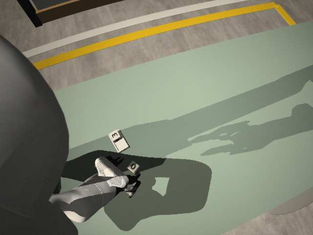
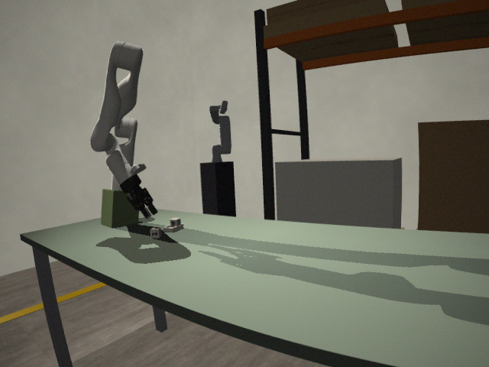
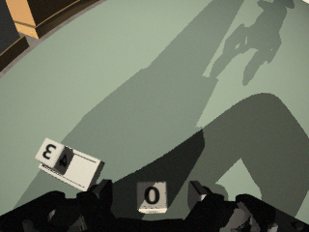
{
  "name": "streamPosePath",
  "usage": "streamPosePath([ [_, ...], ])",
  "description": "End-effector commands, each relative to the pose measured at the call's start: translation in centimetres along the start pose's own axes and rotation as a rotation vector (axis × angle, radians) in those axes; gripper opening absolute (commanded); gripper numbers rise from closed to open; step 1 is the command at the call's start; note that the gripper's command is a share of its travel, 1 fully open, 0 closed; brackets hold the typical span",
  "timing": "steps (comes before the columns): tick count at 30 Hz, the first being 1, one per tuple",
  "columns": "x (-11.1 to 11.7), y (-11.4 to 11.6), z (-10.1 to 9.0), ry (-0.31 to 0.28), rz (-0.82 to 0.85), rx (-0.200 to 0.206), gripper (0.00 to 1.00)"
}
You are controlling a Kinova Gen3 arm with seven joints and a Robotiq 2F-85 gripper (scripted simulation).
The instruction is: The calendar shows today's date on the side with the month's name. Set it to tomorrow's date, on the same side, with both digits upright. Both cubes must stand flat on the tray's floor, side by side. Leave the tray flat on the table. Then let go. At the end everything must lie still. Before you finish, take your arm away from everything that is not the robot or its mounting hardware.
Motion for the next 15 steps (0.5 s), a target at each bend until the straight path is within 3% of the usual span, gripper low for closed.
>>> streamPosePath([
  [1, 1.02, -0.07, -0.21, -0.015, -0.018, -0.01, 0.69],
  [15, 1.55, 0.12, -0.2, -0.051, -0.021, -0.018, 0.69],
])
Point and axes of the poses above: the point where the finger pads meet when closed, its own z axis out along the fingers, its own y axis across the jaws, x = y × z, the point moved 10 cm from there along -z, back along the fingers, and after that the axes turned 6 degrees about z, right-handed, at the moved point
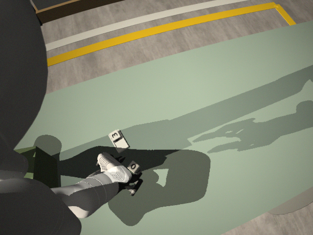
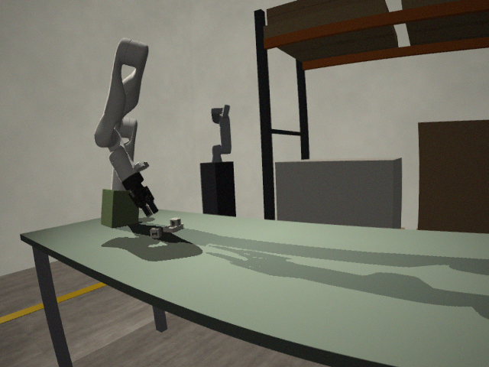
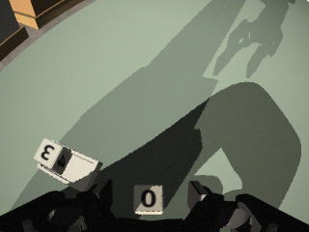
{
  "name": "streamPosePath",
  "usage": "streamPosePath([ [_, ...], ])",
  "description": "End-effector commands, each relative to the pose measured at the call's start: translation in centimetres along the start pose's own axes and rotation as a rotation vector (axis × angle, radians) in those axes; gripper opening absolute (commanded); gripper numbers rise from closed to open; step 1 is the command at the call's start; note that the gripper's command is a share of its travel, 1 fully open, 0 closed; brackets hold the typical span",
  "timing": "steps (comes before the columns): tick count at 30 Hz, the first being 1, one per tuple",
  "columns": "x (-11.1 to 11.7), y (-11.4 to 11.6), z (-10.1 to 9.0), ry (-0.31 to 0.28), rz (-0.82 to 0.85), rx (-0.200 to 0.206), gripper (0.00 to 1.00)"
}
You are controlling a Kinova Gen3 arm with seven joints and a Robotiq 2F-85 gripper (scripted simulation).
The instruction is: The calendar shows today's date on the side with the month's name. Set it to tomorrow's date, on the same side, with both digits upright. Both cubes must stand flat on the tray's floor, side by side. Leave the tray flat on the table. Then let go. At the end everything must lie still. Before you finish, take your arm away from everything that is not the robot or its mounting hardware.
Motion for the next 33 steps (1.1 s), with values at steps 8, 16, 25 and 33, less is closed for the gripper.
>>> streamPosePath([
  [8, 0.8, -0.2, 0.2, -0.06, 0.0, 0.012, 0.69],
  [16, 1.8, -0.4, 0.3, -0.159, -0.001, 0.006, 0.69],
  [25, 2.7, -0.3, 0.3, -0.226, 0.001, -0.019, 0.69],
  [33, 3.1, -0.2, 0.3, -0.251, -0.012, -0.033, 0.69],
])
Point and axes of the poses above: the point where the finger pads meet when closed, its own z axis out along the fingers, its own y axis across the jaws, x = y × z, the point moved 10 cm from there along -z, back along the fingers, and after that the axes turned 6 degrees about z, right-handed, at the moved point
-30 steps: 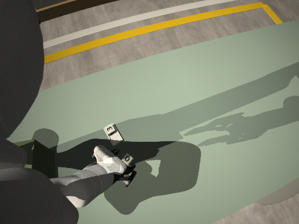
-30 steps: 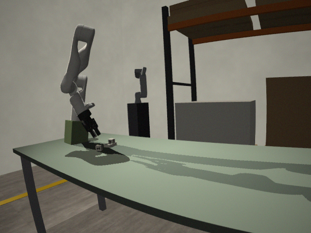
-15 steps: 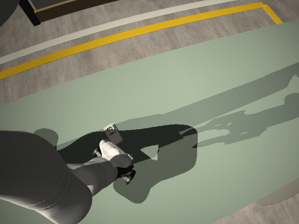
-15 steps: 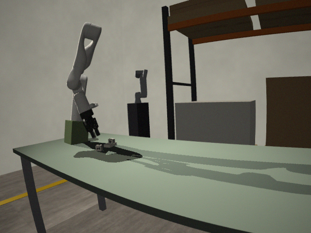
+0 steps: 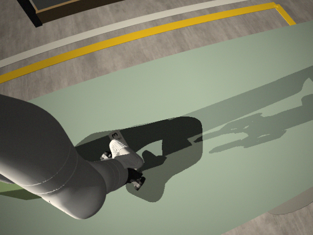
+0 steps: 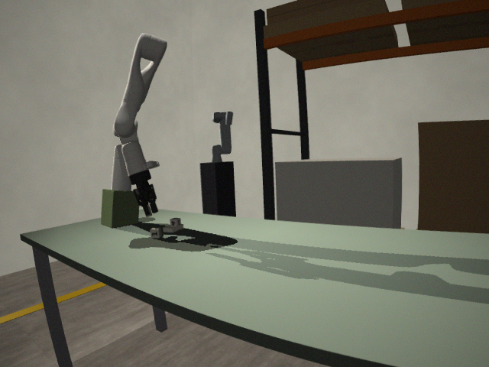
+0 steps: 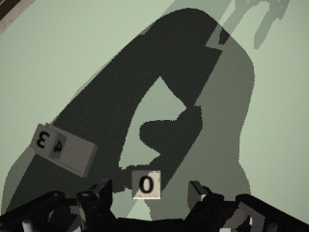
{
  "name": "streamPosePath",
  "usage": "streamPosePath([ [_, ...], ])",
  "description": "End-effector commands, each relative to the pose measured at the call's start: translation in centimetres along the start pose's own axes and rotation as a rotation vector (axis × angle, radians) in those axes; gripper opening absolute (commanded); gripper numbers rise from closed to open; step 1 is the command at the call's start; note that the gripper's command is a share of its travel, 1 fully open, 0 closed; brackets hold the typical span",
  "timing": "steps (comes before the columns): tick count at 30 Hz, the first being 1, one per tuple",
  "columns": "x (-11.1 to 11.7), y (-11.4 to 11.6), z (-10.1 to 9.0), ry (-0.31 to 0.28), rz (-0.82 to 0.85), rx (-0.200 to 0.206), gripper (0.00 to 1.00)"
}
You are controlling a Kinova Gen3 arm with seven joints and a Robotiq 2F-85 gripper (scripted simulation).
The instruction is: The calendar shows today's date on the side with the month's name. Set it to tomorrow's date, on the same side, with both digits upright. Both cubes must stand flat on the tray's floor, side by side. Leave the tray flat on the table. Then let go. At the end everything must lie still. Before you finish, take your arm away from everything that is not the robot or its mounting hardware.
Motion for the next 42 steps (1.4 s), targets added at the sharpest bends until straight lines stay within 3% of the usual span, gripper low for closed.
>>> streamPosePath([
  [1, 0.5, -0.09, -0.1, -0.002, -0.015, -0.003, 0.69],
  [22, 0.66, -0.18, -0.03, -0.014, -0.017, 0.003, 0.69],
  [42, 1.47, -0.73, 0.32, -0.083, -0.011, 0.023, 0.69],
])
Point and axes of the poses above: the point where the finger pads meet when closed, its own z axis out along the fingers, its own y axis across the jaws, x = y × z, the point moved 10 cm from there along -z, back along the fingers, and after that the axes turned 6 degrees about z, right-handed, at the moved point
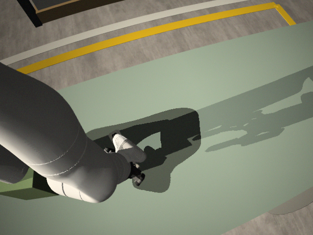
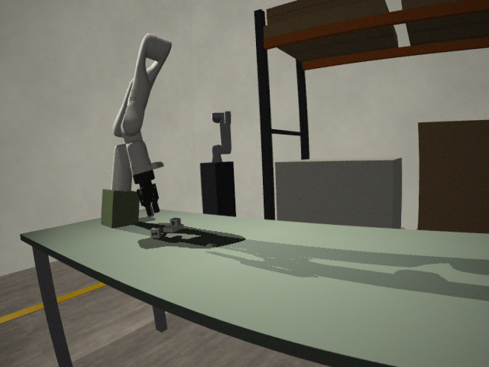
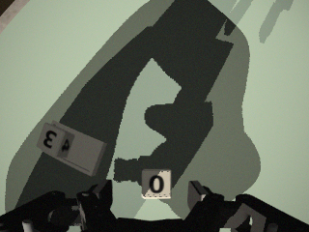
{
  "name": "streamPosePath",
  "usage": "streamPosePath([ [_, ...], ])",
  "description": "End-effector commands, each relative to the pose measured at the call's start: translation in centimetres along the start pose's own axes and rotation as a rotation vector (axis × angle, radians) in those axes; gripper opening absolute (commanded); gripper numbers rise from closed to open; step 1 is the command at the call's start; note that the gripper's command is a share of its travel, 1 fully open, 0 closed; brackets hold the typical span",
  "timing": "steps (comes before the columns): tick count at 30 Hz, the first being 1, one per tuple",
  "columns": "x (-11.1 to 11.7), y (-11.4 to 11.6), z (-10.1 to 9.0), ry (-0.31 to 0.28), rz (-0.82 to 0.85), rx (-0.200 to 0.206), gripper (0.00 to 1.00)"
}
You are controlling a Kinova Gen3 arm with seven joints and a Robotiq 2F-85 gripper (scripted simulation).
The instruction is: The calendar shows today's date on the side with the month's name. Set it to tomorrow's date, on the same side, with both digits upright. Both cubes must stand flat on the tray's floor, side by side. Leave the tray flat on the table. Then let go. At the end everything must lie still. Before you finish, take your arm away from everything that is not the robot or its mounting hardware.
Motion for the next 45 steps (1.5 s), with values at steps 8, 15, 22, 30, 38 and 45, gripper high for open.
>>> streamPosePath([
  [8, 0.8, 0.0, 0.0, -0.058, -0.007, -0.009, 0.69],
  [15, 1.1, 0.0, 0.0, -0.086, -0.006, -0.012, 0.69],
  [22, 1.6, 0.0, 0.0, -0.125, -0.007, -0.024, 0.69],
  [30, 2.0, -0.1, 0.0, -0.15, -0.01, -0.032, 0.69],
  [38, 2.3, 0.2, -0.1, -0.173, -0.004, -0.048, 0.69],
  [45, 2.4, 0.2, -0.2, -0.184, -0.004, -0.055, 0.69],
])
Point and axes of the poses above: the point where the finger pads meet when closed, its own z axis out along the fingers, its own y axis across the jaws, x = y × z, the point moved 10 cm from there along -z, back along the fingers, and after that the axes turned 6 degrees about z, right-handed, at the moved point
